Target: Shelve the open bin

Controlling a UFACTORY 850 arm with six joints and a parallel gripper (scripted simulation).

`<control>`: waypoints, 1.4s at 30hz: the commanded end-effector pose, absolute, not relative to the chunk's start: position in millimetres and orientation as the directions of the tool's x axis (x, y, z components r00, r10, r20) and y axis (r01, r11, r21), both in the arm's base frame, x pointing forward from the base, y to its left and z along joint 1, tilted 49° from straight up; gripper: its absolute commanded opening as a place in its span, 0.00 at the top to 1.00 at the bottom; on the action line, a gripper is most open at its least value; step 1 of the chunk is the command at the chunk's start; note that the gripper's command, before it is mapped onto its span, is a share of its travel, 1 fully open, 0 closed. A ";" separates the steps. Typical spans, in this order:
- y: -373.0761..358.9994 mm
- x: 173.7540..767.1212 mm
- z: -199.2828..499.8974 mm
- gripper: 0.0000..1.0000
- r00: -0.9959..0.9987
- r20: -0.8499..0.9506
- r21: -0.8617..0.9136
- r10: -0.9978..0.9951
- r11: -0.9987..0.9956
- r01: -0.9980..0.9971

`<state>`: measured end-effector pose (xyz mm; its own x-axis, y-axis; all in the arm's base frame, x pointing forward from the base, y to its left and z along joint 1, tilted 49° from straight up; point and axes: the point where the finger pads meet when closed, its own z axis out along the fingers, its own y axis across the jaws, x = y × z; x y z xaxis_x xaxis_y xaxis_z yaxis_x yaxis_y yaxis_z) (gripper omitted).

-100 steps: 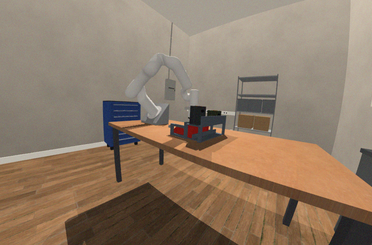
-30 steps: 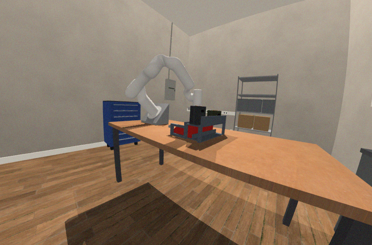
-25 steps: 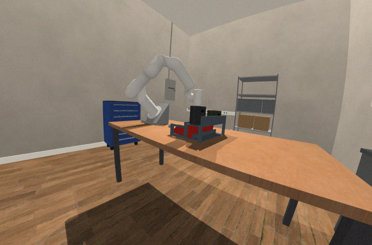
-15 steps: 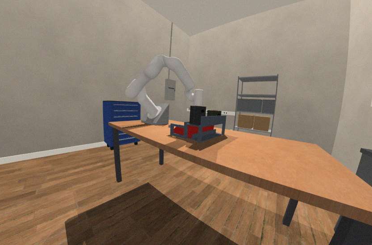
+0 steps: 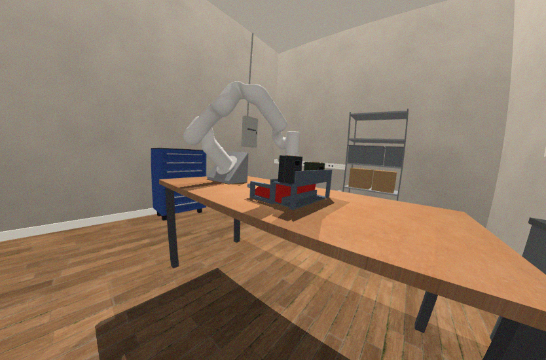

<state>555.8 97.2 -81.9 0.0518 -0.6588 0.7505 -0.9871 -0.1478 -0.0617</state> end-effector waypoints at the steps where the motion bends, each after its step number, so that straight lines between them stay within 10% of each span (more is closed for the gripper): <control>1: 98.2 556.8 -81.3 1.00 0.051 0.750 -0.063 -0.659 -0.149 -0.987; 42: 91.0 563.4 -88.1 1.00 0.051 0.750 -0.063 -0.659 -0.149 -0.987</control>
